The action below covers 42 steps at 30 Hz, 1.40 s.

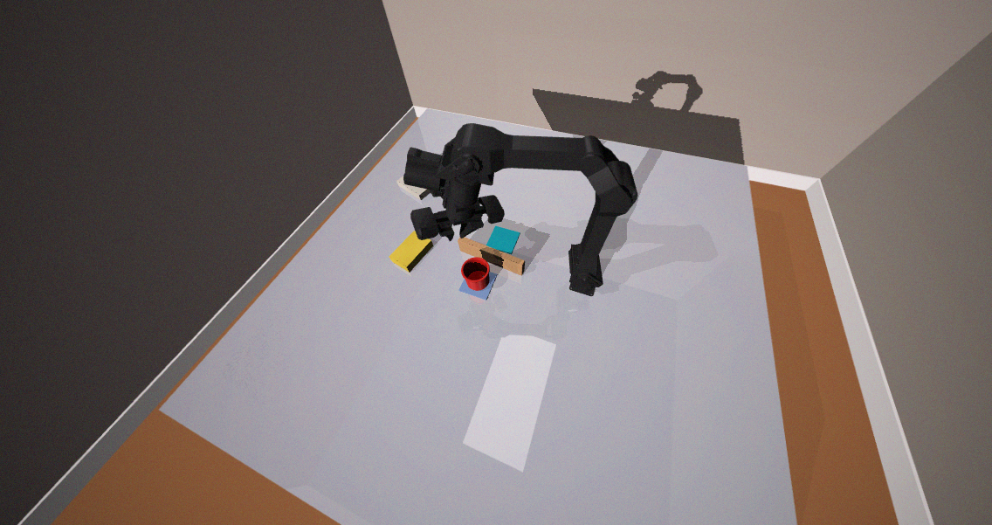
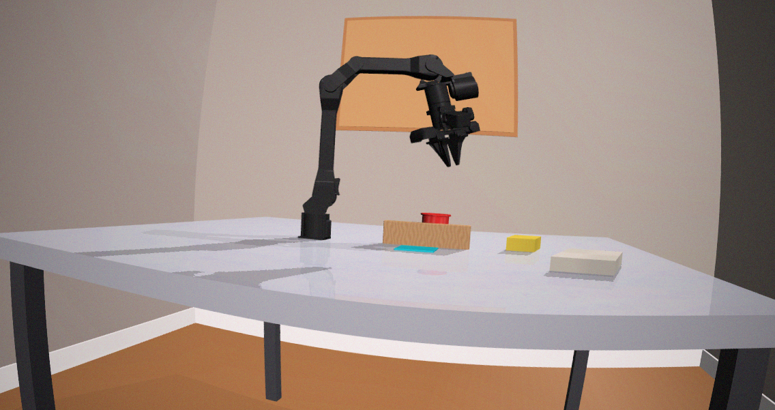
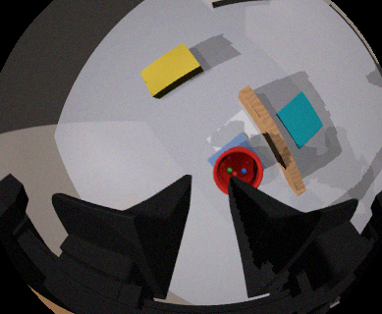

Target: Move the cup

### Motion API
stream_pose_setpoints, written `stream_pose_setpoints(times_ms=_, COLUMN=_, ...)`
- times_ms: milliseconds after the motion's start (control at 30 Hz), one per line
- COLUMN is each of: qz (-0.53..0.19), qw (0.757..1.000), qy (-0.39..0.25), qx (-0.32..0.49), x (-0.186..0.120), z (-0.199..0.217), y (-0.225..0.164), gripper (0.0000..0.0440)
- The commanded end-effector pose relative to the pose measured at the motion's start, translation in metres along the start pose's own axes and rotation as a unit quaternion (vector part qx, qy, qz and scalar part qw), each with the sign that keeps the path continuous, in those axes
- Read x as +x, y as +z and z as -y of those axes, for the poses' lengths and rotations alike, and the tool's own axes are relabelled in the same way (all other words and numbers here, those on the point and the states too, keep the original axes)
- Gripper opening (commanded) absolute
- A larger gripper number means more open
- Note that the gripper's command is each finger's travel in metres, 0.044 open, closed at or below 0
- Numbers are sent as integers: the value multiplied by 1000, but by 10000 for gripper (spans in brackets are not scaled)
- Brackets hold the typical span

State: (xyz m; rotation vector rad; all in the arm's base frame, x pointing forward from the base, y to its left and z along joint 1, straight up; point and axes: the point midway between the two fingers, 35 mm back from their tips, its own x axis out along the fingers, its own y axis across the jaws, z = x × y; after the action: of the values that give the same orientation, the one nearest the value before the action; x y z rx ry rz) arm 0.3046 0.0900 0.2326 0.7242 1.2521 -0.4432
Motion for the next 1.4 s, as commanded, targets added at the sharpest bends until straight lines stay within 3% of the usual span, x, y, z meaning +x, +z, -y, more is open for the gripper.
stream_pose_setpoints(times_ms=0, qz=-9, qw=1000, qy=-23, qx=6, x=5, z=6, y=-1, gripper=125)
stream_pose_setpoints(times_ms=567, qz=-53, qw=989, qy=-135, qx=28, x=34, z=37, y=-13, gripper=146)
stream_pose_setpoints(times_ms=1367, qz=-66, qw=972, qy=-220, qx=46, x=90, z=65, y=-32, gripper=164)
